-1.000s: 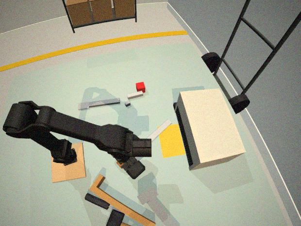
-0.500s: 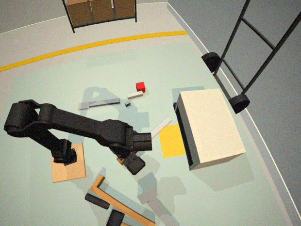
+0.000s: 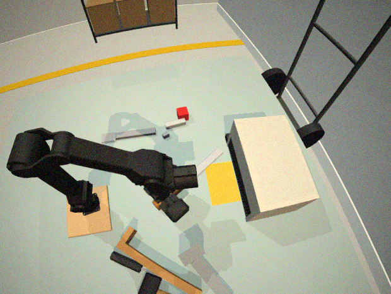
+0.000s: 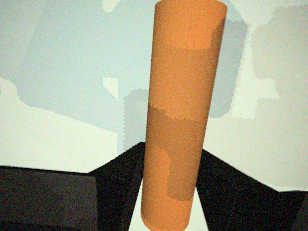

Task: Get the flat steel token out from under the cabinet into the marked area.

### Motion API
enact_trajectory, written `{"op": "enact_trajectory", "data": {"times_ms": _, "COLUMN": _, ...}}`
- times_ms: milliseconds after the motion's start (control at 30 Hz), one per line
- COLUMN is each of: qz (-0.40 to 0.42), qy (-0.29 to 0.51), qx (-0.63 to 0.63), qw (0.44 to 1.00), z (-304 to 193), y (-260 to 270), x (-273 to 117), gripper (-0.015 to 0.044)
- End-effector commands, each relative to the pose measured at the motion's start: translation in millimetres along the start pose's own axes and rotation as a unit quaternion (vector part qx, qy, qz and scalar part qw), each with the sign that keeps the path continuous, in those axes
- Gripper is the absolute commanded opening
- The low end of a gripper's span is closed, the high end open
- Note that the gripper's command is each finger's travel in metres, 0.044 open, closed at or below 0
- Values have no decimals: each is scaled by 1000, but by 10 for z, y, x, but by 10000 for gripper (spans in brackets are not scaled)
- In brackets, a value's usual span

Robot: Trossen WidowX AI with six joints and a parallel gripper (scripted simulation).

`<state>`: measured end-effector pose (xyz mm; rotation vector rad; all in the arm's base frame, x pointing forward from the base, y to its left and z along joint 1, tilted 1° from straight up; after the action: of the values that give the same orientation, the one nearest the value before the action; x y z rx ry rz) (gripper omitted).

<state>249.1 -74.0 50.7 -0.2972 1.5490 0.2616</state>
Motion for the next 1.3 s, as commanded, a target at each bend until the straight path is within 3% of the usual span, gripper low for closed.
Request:
{"op": "enact_trajectory", "data": {"times_ms": 0, "qz": -1, "qy": -3, "qx": 0, "qw": 1000, "z": 46, "y": 26, "x": -14, "gripper": 0}}
{"op": "enact_trajectory", "data": {"times_ms": 1267, "qz": 0, "qy": -3, "qx": 0, "qw": 1000, "z": 210, "y": 374, "x": -14, "gripper": 0}}
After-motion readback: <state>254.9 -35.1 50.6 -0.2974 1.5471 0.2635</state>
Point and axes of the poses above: the point midway between the two fingers, 35 mm back from their tips, its own x axis out along the fingers, its own y axis across the jaws, z = x × y, the point moved 1 cm from there along -x, back along the fingers, and after that the axes turned 1 degree about x, right-handed, at the moved point
